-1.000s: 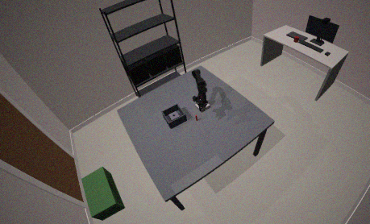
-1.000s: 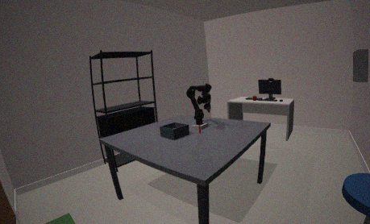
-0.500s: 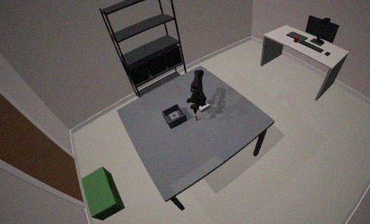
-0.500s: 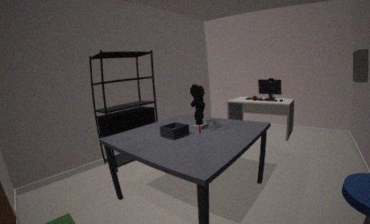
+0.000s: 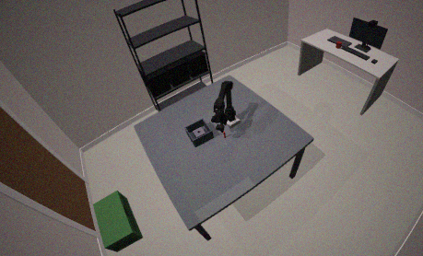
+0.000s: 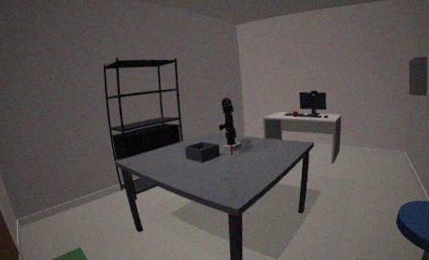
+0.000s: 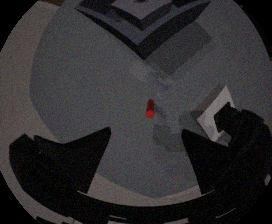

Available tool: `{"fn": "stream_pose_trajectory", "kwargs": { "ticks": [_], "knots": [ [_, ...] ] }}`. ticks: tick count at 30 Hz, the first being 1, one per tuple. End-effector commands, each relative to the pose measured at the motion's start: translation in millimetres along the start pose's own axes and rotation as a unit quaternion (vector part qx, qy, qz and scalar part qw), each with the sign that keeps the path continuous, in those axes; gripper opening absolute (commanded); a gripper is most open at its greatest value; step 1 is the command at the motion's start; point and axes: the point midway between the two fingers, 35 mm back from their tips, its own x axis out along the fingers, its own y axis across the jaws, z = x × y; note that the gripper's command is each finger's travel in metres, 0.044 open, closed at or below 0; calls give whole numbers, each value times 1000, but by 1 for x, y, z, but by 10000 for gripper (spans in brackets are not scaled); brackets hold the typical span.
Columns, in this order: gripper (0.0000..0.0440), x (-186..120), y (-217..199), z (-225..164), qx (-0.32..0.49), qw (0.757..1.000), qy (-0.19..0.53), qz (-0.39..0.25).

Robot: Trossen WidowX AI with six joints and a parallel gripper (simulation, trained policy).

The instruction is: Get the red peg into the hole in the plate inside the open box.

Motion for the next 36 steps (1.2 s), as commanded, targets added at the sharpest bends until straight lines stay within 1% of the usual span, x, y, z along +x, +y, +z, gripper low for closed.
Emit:
{"fn": "stream_pose_trajectory", "kwargs": {
  "ticks": [1,8,18,21,23,28,36],
  "knots": [
    [440,16,-3,2,-2,1000,7,-22],
    [440,44,-2,5,-5,999,5,-33],
    [440,87,-1,10,-13,999,-9,-33],
    [427,98,-2,11,-16,999,-11,-36],
    [389,104,-3,11,-19,999,-10,-40],
    [258,118,-9,11,-20,998,-8,-56],
    [52,123,-16,11,-16,996,-6,-87]
  ]
}}
